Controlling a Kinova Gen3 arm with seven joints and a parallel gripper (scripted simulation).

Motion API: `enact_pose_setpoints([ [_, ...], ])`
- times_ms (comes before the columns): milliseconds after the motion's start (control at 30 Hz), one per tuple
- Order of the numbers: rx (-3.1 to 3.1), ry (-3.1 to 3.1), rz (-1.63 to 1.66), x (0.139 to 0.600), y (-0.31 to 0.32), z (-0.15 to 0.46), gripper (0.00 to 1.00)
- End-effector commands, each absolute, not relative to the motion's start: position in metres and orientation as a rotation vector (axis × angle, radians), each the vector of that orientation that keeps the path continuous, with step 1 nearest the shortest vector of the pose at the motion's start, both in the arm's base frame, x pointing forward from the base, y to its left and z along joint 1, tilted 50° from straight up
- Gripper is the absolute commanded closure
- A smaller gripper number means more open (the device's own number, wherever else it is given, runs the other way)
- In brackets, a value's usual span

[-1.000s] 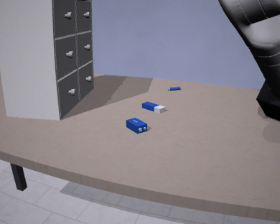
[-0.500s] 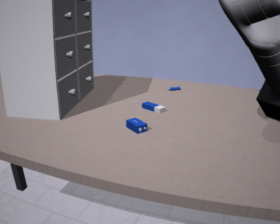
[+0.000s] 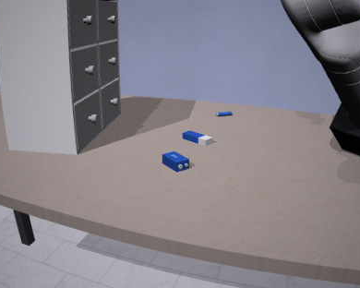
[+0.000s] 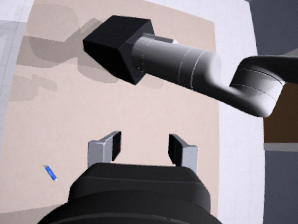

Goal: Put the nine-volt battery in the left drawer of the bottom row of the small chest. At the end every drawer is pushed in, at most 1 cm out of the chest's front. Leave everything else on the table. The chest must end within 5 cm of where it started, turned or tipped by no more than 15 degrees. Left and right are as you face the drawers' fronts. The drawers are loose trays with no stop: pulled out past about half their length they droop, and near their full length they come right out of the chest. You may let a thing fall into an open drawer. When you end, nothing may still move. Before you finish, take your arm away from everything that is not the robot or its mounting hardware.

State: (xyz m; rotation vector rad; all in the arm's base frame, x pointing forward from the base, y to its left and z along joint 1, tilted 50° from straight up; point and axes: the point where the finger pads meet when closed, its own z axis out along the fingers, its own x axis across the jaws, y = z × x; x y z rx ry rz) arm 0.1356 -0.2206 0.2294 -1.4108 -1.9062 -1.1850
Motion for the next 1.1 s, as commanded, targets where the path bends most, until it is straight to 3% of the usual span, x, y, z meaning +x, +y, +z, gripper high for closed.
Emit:
enact_pose_setpoints([
  [0,-1.511,-1.945,-1.153,0.138,-0.223,0.258,0.0],
  [333,-1.777,-2.002,-1.213,0.182,-0.192,0.341,0.0],
  [1067,-1.792,-2.002,-1.208,0.184,-0.192,0.343,0.0],
])
